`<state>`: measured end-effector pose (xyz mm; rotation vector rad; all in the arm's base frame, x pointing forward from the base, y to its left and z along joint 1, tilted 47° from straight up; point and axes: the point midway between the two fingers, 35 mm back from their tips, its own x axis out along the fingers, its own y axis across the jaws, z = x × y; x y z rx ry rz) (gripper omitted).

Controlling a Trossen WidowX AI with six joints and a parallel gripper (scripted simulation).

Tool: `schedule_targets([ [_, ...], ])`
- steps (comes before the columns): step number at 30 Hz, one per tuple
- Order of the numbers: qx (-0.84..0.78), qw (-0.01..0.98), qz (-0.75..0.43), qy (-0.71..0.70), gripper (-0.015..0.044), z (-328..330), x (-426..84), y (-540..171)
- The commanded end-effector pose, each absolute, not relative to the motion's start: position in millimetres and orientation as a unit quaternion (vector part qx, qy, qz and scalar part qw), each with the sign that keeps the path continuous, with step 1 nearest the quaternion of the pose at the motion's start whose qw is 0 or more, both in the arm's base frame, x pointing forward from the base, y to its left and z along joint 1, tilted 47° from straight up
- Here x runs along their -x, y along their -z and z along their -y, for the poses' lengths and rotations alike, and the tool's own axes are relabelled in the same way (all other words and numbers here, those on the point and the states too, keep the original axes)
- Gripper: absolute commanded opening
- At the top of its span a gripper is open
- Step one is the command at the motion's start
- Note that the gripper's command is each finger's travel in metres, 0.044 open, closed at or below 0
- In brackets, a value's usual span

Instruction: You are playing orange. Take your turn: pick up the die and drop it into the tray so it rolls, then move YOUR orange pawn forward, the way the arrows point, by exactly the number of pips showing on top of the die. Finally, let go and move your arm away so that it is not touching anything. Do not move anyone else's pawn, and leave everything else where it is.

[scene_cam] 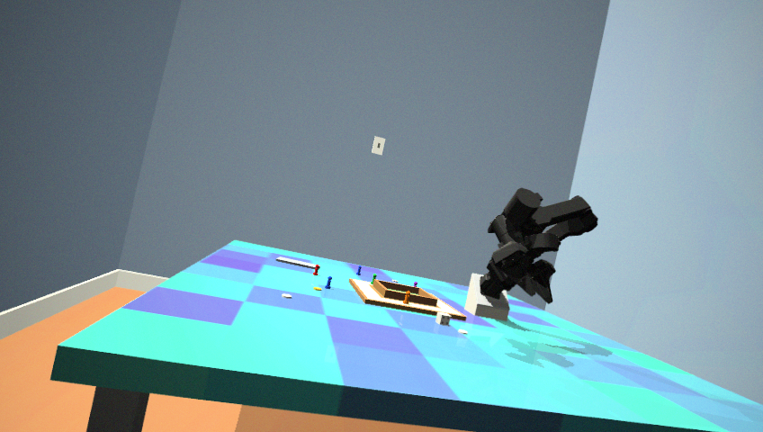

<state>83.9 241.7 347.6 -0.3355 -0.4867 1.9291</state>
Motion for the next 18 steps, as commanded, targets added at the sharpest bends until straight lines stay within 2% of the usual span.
schedule_targets([
  [1, 0.138, 0.537, 0.195, -0.809, 0.0374, -242, -86, -346],
  [5, 0.068, 0.617, -0.004, -0.784, 0.0275, -249, -132, -313],
  [10, -0.048, 0.682, -0.295, -0.667, 0.0275, -236, -183, -250],
  [18, -0.167, 0.665, -0.572, -0.45, 0.0275, -195, -204, -182],
])
